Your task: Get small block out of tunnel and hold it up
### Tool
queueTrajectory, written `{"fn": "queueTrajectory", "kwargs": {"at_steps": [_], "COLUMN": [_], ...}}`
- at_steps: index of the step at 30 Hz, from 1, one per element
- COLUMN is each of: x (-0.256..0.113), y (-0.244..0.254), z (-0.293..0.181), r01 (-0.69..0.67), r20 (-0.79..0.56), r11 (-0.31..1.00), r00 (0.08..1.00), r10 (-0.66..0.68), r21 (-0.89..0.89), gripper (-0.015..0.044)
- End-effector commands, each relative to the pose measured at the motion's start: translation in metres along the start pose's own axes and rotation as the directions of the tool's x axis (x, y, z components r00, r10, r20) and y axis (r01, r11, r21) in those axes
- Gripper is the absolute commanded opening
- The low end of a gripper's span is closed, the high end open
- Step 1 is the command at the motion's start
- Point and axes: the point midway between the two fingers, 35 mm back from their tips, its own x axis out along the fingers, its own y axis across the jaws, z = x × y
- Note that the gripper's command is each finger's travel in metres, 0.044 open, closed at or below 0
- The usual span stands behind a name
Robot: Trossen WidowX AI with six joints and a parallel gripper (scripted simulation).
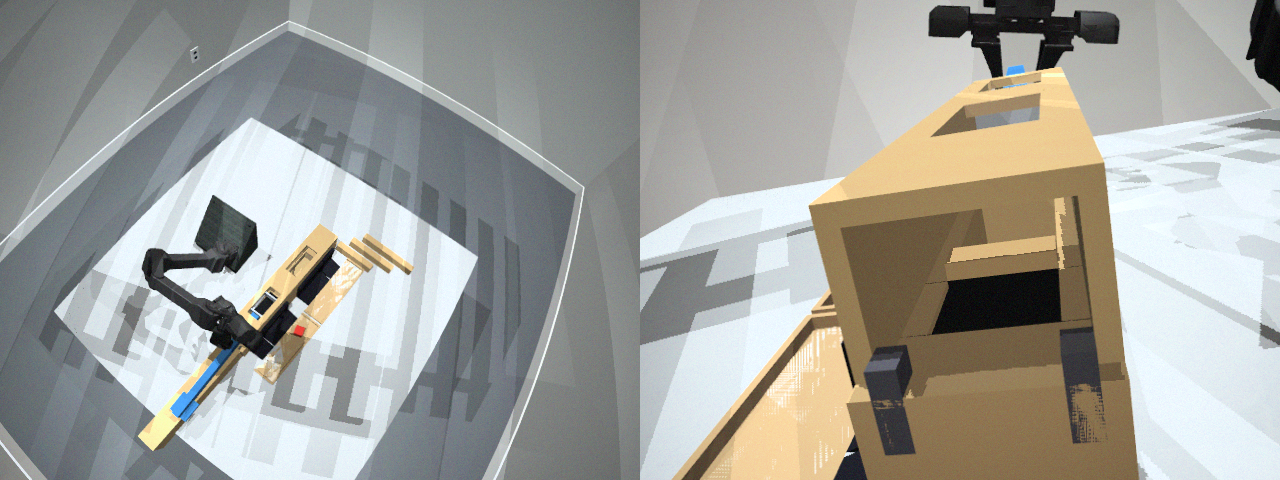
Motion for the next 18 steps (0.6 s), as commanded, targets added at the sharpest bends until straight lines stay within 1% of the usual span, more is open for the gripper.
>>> {"fn": "queueTrajectory", "kwargs": {"at_steps": [1,7,15,16,18], "x": [0.007,0.008,0.008,0.002,0.002], "y": [-0.004,-0.007,-0.007,-0.001,-0.001], "z": [0.034,0.050,0.052,0.007,0.007], "r01": [0.023,0.018,0.018,-0.035,-0.035], "r20": [0.086,0.093,0.094,-0.065,-0.065], "r11": [0.997,0.997,0.997,0.999,0.999], "r00": [0.996,0.995,0.995,0.997,0.997], "r10": [-0.029,-0.025,-0.025,0.033,0.033], "r21": [0.072,0.071,0.071,-0.025,-0.025], "gripper": [0.0000,0.0000,0.0000,0.0026,0.0079]}}
